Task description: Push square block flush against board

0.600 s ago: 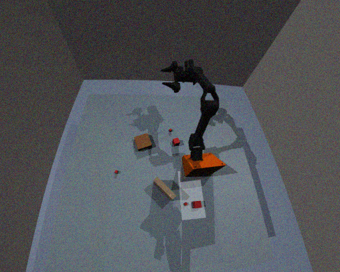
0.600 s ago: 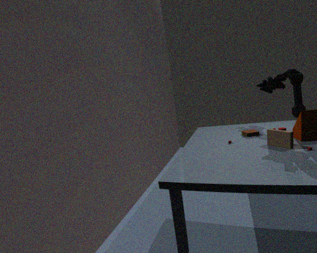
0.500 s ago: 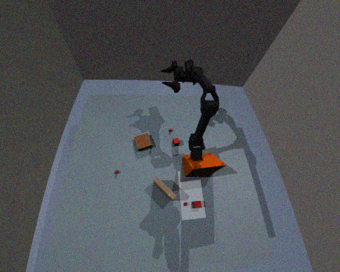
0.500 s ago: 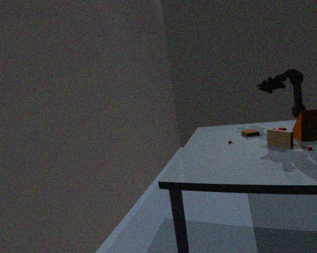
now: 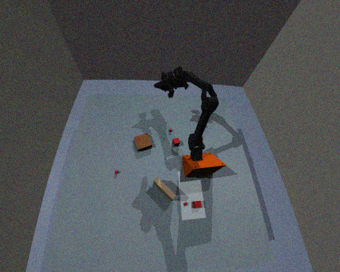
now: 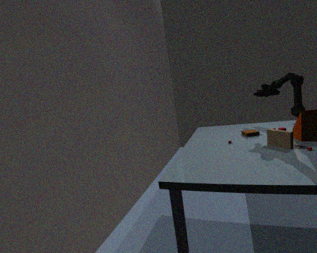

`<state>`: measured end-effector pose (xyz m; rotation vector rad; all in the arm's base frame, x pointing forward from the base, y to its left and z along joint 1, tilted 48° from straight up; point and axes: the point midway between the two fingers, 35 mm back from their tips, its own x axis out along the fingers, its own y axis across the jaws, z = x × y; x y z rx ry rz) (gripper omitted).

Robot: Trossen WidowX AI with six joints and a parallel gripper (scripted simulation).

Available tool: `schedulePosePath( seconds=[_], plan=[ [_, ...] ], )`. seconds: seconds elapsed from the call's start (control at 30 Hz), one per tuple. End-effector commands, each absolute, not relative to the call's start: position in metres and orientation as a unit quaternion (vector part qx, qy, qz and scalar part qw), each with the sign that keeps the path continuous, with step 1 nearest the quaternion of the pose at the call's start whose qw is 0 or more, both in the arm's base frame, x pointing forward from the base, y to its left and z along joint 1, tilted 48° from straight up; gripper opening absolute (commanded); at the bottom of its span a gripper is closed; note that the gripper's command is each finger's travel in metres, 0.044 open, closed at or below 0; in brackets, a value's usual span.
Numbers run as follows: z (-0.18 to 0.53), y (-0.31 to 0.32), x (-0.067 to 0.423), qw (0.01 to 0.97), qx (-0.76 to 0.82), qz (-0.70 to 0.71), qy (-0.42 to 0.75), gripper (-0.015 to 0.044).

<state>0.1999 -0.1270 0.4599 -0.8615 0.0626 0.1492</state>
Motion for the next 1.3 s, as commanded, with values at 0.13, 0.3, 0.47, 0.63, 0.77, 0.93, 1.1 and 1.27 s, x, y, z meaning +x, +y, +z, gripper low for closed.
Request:
schedulePosePath(
  seconds=[0.13, 0.3, 0.47, 0.63, 0.77, 0.93, 1.1, 1.27],
  plan=[
    [0.421, -0.139, 0.234, 0.941, -0.309, 0.112, 0.078, 0.0],
    [0.389, -0.14, 0.26, 0.952, -0.242, 0.14, 0.123, 0.0],
    [0.355, -0.133, 0.286, 0.953, -0.18, 0.171, 0.173, 0.0],
    [0.327, -0.115, 0.305, 0.947, -0.127, 0.21, 0.208, 0.0],
    [0.312, -0.108, 0.314, 0.941, -0.105, 0.222, 0.232, 0.0],
    [0.279, -0.09, 0.33, 0.924, -0.061, 0.239, 0.294, 0.0],
    [0.243, -0.068, 0.343, 0.898, -0.026, 0.251, 0.36, 0.0],
    [0.209, -0.044, 0.35, 0.867, -0.027, 0.262, 0.422, 0.0]
  ],
)
